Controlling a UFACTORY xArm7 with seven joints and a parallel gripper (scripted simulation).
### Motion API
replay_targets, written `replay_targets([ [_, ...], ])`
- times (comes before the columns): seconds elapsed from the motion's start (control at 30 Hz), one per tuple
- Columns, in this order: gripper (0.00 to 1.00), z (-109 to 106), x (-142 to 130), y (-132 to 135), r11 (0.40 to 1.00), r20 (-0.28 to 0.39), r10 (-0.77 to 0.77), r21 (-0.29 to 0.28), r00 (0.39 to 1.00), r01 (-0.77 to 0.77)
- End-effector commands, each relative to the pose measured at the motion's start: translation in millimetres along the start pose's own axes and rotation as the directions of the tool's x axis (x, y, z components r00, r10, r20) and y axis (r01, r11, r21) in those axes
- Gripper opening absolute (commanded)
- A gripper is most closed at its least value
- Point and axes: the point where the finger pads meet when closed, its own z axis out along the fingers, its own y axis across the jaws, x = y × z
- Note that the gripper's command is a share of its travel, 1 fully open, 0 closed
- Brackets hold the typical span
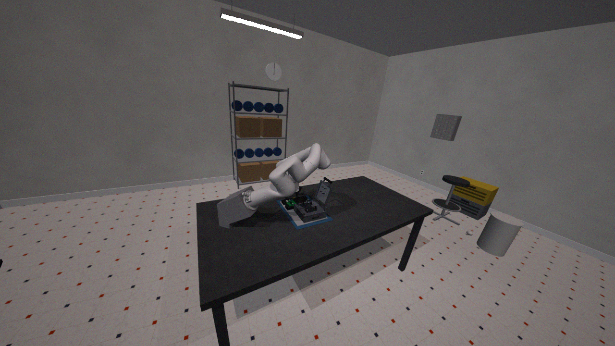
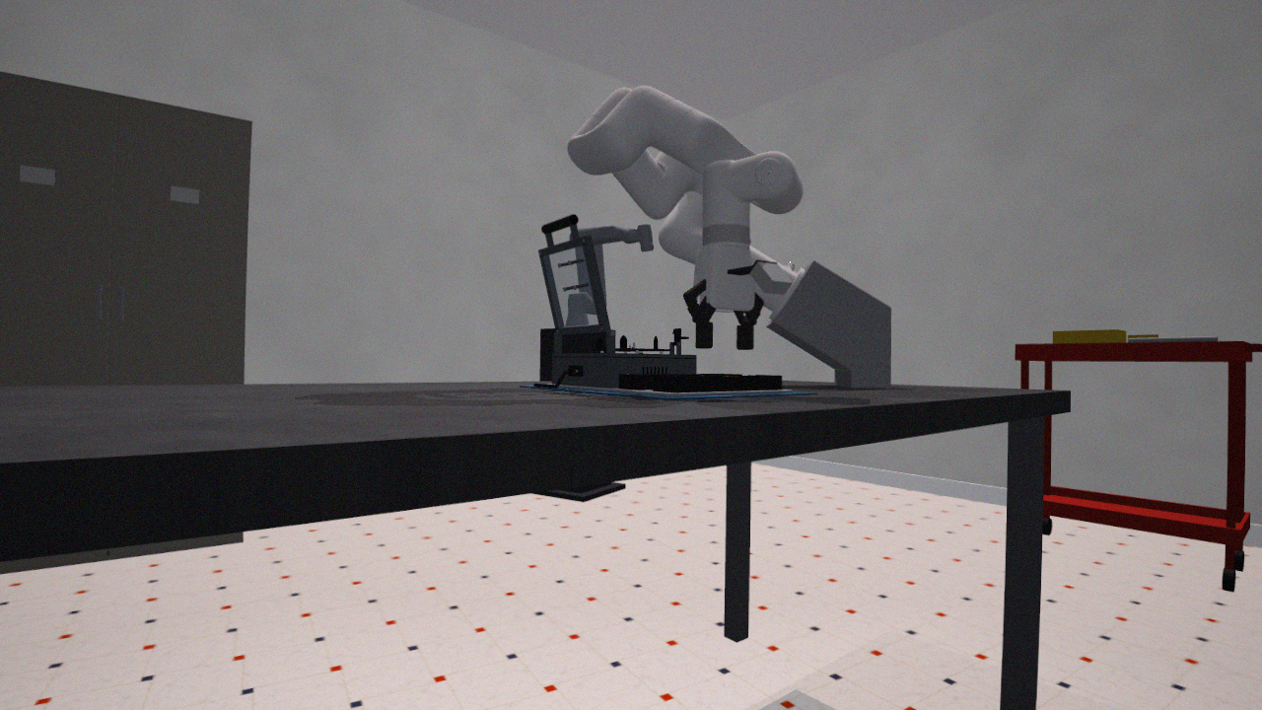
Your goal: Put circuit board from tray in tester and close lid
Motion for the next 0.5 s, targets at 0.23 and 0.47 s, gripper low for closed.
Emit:
replay_targets([
  [0.23,1.0,-2.4,1.2,0.2,1.0,-0.003,0.0,-0.001,1.0,0.0],
  [0.47,1.0,-2.9,1.2,0.2,1.0,-0.003,0.0,-0.001,1.0,0.0],
])
